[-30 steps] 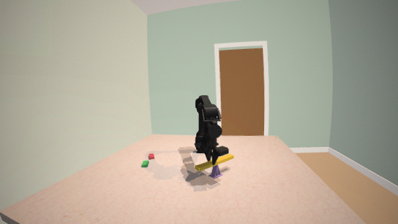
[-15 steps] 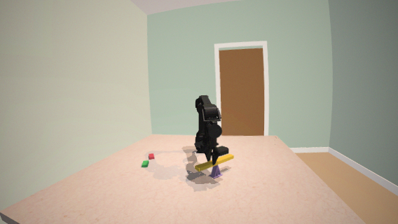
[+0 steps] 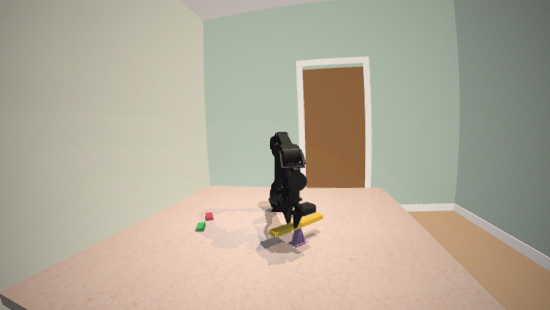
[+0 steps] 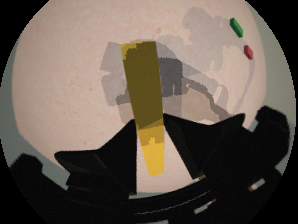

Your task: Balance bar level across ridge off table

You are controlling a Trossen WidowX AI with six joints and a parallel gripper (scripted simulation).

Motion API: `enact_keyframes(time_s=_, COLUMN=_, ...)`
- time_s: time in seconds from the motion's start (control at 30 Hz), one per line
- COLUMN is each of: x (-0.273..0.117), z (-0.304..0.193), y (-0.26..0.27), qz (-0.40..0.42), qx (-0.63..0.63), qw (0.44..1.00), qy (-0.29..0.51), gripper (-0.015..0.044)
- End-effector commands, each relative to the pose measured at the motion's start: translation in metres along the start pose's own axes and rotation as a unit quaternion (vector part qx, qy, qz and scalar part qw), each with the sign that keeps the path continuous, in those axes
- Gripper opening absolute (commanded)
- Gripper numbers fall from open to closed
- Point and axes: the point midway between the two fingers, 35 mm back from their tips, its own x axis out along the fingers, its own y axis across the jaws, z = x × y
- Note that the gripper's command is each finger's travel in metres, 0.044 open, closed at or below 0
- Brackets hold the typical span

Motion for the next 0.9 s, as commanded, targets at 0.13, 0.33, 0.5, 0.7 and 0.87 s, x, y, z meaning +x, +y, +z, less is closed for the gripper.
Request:
enact_keyframes(time_s=0.13, x=0.0000, z=0.0000, y=0.0000, qz=0.000, qx=0.000, qw=1.000, qy=0.000, gripper=0.0172)
enact_keyframes(time_s=0.33, x=0.0000, z=0.0000, y=0.0000, qz=0.000, qx=0.000, qw=1.000, qy=0.000, gripper=0.0173)
enact_keyframes(time_s=0.5, x=0.0000, z=0.0000, y=0.0000, qz=0.000, qx=0.000, qw=1.000, qy=0.000, gripper=0.0185)
enact_keyframes(time_s=0.7, x=0.0000, z=0.0000, y=0.0000, qz=0.000, qx=0.000, qw=1.000, qy=0.000, gripper=0.0185)
enact_keyframes(time_s=0.87, x=0.0000, z=0.0000, y=0.0000, qz=0.000, qx=0.000, qw=1.000, qy=0.000, gripper=0.0211)
